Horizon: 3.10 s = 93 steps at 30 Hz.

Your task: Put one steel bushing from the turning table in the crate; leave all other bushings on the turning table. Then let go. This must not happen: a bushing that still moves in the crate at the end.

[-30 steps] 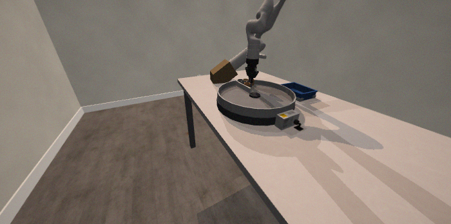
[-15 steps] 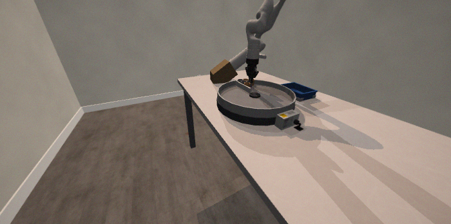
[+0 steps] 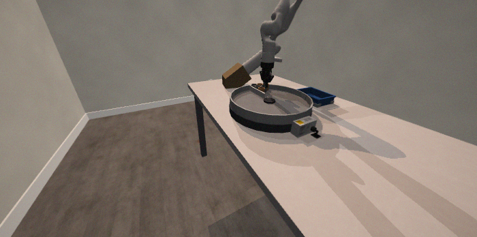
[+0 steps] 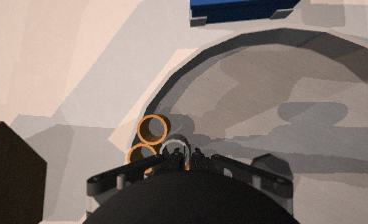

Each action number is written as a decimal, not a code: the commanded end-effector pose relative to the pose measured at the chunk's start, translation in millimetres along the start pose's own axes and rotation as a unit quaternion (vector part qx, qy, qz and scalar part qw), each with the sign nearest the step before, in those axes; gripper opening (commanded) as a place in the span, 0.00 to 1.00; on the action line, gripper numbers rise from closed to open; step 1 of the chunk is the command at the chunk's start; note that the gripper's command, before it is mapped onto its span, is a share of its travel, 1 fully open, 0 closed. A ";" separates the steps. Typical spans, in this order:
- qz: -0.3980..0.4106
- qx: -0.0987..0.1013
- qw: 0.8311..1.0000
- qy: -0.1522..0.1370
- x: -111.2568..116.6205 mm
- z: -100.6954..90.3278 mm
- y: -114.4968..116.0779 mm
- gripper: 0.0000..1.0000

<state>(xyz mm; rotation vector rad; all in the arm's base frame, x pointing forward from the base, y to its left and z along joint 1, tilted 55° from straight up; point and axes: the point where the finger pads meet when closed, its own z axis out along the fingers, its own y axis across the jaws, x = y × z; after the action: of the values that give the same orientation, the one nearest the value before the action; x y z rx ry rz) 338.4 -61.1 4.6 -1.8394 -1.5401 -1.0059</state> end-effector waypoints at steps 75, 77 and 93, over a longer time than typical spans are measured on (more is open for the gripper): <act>0.000 0.000 1.000 0.000 -0.3 -36.3 0.2 0.00; 0.000 0.000 1.000 0.000 -0.3 -37.8 0.2 0.00; 0.000 0.000 1.000 0.000 -0.3 -45.3 0.2 0.00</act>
<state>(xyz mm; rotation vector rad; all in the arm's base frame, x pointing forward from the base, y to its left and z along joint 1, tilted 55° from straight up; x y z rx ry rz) 328.8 -92.7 29.0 -1.8330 -1.5375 -1.0044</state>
